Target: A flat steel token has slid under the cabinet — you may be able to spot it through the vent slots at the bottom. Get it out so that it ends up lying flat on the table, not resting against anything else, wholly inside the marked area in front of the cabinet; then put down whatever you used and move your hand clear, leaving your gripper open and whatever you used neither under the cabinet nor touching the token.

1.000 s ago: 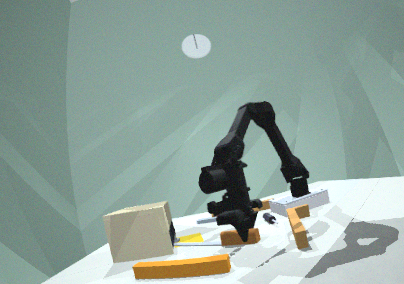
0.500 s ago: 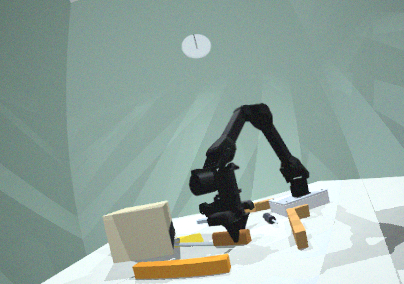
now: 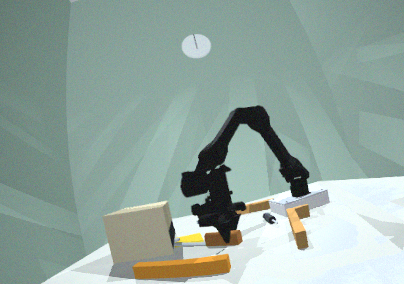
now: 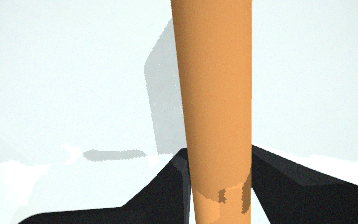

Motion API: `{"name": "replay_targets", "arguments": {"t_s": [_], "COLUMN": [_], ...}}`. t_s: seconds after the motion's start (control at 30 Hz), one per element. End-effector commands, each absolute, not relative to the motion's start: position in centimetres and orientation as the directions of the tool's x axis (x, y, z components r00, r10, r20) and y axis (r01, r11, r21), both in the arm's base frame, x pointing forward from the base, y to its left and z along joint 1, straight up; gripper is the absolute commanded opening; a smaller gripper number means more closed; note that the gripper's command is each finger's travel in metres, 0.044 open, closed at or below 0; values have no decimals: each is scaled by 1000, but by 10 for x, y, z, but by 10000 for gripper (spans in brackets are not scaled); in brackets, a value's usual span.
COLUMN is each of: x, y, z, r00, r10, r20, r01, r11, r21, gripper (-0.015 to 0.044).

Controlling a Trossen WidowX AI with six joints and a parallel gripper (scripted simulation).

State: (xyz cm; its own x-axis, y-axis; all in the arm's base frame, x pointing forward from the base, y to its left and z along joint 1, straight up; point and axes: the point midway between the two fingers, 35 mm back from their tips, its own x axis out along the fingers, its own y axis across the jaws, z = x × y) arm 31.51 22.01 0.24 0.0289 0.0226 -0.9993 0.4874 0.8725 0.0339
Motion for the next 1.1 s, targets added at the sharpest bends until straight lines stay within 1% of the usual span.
{"name": "replay_targets", "arguments": {"t_s": [0.0, 0.57, 1.07], "x": [323, 348, 342], "y": [216, 201, 188], "z": [3, 3, 2], "r00": [31, 33, 32], "r10": [22, 21, 20], "r20": [-999, -999, -999], "r01": [489, 489, 489], "r11": [872, 872, 872], "r21": [35, 34, 33], "gripper": [0, 0, 0]}}
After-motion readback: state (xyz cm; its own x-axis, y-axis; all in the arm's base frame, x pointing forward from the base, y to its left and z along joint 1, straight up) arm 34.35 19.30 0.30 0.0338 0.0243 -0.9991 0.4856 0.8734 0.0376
